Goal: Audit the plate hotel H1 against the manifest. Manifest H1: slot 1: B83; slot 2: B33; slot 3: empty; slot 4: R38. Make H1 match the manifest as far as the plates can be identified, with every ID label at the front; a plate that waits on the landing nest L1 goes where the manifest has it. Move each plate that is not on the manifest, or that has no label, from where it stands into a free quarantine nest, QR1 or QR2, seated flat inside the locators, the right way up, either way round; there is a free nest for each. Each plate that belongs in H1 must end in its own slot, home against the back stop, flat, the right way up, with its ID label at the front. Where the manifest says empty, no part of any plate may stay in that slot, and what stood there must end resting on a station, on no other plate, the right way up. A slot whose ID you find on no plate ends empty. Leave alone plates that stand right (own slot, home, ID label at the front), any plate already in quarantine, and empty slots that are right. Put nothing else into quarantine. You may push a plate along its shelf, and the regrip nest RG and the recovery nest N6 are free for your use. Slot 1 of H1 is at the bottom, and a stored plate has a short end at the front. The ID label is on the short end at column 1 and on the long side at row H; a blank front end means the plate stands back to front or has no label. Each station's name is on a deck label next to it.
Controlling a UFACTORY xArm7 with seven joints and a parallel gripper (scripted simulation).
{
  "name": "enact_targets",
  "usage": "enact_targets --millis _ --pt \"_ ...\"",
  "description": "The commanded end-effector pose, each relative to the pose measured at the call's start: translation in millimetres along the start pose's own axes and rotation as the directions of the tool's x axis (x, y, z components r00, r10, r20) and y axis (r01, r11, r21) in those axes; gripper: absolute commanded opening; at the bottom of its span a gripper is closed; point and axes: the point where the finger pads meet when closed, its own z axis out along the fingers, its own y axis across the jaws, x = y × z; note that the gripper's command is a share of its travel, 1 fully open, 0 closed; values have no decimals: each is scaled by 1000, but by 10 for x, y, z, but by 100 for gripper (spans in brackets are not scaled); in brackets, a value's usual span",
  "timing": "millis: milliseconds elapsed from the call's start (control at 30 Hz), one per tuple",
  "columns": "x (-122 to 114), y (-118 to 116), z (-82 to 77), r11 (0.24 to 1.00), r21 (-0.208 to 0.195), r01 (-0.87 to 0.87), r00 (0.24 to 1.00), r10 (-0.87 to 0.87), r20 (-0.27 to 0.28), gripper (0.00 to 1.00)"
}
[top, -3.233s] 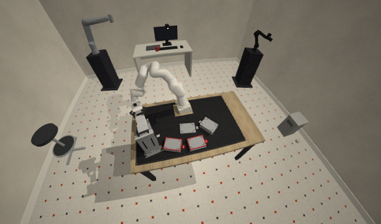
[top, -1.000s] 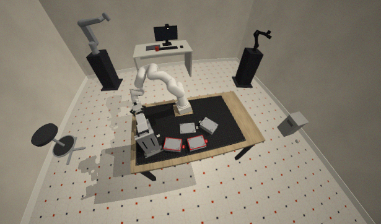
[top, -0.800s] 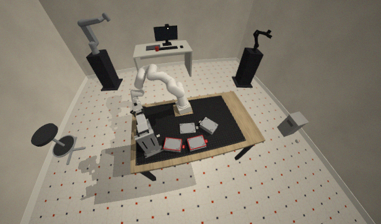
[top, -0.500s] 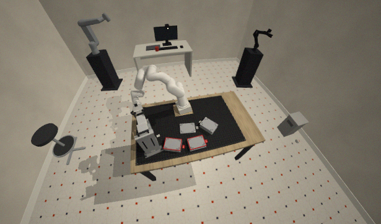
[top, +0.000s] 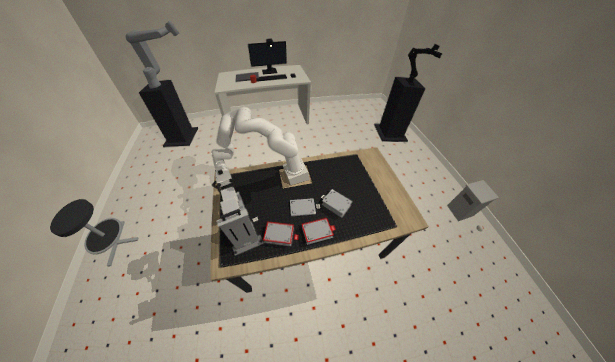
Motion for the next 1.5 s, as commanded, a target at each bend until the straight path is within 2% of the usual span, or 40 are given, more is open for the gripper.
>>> enact_targets --millis 0,1167,1467 --pt "-64 8 -3 1000 0 3 1000 -3 1 0" --pt "-581 9 -4 1000 0 3 1000 -3 1 0" --pt "-592 9 -4 1000 0 3 1000 -3 1 0"
